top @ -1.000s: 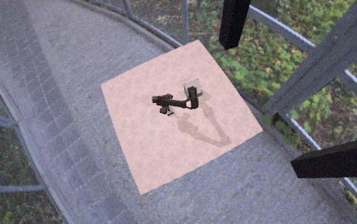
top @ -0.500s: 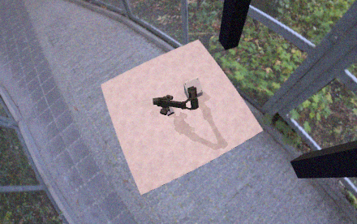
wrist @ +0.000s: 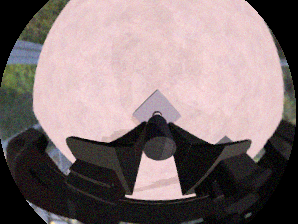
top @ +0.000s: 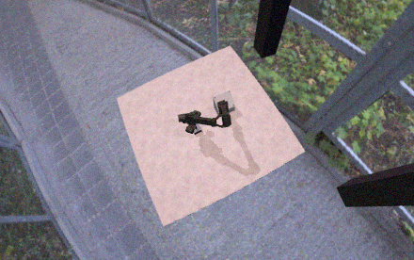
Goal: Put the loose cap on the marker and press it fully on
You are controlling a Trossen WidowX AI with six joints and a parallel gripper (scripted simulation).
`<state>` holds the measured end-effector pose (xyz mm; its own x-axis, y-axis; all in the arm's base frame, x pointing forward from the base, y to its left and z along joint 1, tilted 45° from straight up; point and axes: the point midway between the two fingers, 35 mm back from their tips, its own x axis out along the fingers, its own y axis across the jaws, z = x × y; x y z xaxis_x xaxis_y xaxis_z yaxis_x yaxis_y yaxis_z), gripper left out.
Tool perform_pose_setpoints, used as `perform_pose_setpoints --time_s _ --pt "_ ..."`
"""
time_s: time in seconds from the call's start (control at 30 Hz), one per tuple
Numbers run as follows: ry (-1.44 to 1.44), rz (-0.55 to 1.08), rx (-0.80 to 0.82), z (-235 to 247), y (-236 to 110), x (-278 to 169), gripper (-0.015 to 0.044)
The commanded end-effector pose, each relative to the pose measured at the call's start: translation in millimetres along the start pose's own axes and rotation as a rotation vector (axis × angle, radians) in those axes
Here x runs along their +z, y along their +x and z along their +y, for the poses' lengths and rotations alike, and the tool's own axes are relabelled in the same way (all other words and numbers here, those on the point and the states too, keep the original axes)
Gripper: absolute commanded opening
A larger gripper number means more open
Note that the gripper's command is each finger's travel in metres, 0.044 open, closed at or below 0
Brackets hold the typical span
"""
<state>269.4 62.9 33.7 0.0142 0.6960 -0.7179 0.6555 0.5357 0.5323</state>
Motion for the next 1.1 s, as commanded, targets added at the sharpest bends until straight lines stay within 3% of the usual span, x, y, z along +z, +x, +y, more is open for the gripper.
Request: perform_pose_setpoints --time_s 0.0,1.07 --pt "-0.013 0.044 -0.019 -2.0 22.4 -4.8 0.0" --pt "-0.013 0.044 -0.018 -2.6 51.1 2.7 0.0"
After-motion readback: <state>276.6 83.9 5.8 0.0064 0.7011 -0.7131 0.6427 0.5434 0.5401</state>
